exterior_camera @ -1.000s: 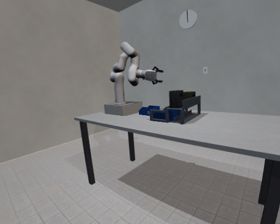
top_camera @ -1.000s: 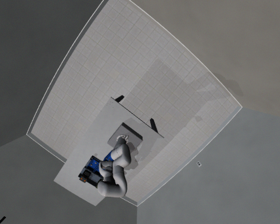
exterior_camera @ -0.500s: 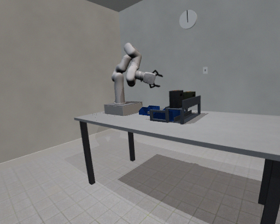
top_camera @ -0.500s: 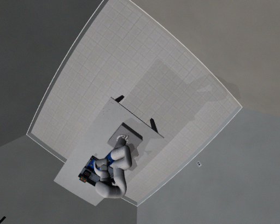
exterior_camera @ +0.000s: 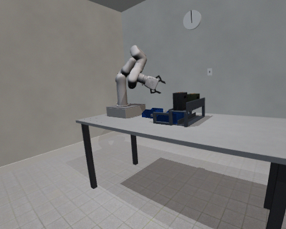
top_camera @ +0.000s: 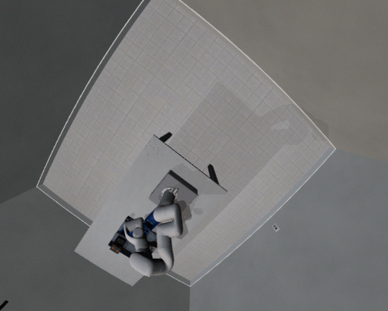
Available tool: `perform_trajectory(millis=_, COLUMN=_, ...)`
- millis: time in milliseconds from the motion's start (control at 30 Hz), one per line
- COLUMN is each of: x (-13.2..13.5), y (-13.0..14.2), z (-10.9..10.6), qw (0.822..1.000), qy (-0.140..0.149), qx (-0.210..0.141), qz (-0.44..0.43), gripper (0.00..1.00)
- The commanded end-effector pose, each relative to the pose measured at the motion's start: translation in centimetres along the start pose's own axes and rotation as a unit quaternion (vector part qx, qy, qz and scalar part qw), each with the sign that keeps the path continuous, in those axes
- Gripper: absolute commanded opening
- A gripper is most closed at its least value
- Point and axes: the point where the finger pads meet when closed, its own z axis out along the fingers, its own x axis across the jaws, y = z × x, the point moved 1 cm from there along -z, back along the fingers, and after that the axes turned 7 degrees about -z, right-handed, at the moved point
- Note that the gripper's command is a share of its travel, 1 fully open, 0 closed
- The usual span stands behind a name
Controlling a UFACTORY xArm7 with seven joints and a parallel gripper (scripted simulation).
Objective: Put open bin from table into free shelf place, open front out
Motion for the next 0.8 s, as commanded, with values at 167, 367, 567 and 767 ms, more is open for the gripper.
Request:
perform_trajectory(millis=167, x=0.1, y=0.0, z=0.1, qw=1.000, qy=0.002, qx=0.006, qz=-0.006, gripper=1.00)
perform_trajectory(millis=367, x=-4.9, y=2.0, z=0.8, qw=0.991, qy=-0.074, qx=0.039, qz=-0.105, gripper=1.00)
perform_trajectory(millis=567, x=-4.9, y=2.0, z=0.8, qw=0.991, qy=-0.074, qx=0.039, qz=-0.105, gripper=1.00)
perform_trajectory(millis=767, x=-4.9, y=2.0, z=0.8, qw=0.991, qy=-0.074, qx=0.039, qz=-0.105, gripper=1.00)
